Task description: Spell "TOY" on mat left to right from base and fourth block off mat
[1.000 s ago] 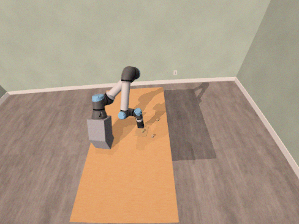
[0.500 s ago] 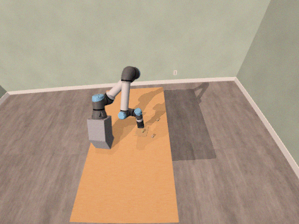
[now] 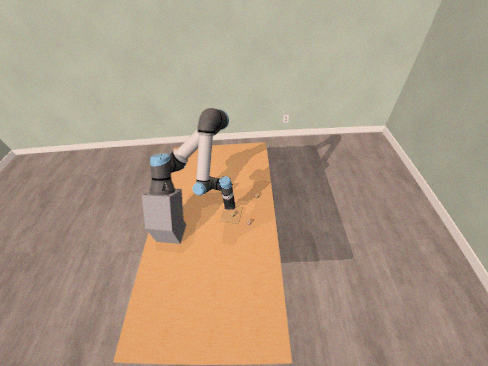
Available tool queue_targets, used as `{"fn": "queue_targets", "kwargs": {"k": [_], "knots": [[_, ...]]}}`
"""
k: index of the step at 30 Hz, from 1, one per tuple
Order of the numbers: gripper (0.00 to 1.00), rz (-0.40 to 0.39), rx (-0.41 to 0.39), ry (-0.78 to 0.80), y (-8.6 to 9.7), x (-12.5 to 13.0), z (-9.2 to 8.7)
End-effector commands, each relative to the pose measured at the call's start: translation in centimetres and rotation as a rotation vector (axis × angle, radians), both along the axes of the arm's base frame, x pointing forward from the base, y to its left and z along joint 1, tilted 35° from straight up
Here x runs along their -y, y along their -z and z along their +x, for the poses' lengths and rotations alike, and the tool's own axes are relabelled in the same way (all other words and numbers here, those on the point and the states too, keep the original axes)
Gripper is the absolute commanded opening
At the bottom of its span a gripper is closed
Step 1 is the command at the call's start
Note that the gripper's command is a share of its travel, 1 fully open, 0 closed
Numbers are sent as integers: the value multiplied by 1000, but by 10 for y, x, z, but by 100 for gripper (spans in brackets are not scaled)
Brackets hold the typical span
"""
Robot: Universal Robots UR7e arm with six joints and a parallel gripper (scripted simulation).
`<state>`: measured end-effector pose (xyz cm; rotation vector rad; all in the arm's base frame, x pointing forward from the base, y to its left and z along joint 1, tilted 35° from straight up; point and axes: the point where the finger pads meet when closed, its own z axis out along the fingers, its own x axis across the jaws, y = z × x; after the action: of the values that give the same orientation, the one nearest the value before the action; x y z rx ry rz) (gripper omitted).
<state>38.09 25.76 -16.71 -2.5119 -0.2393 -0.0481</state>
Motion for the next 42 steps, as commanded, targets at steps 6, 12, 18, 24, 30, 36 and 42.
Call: {"fn": "queue_targets", "kwargs": {"k": [6, 12, 18, 24, 30, 36, 42], "knots": [[49, 0, 1, 1, 0, 0, 0], [49, 0, 1, 1, 0, 0, 0], [49, 0, 1, 1, 0, 0, 0], [49, 0, 1, 1, 0, 0, 0], [49, 0, 1, 1, 2, -1, 0], [49, 0, 1, 1, 3, -2, 0], [49, 0, 1, 1, 3, -2, 0]]}}
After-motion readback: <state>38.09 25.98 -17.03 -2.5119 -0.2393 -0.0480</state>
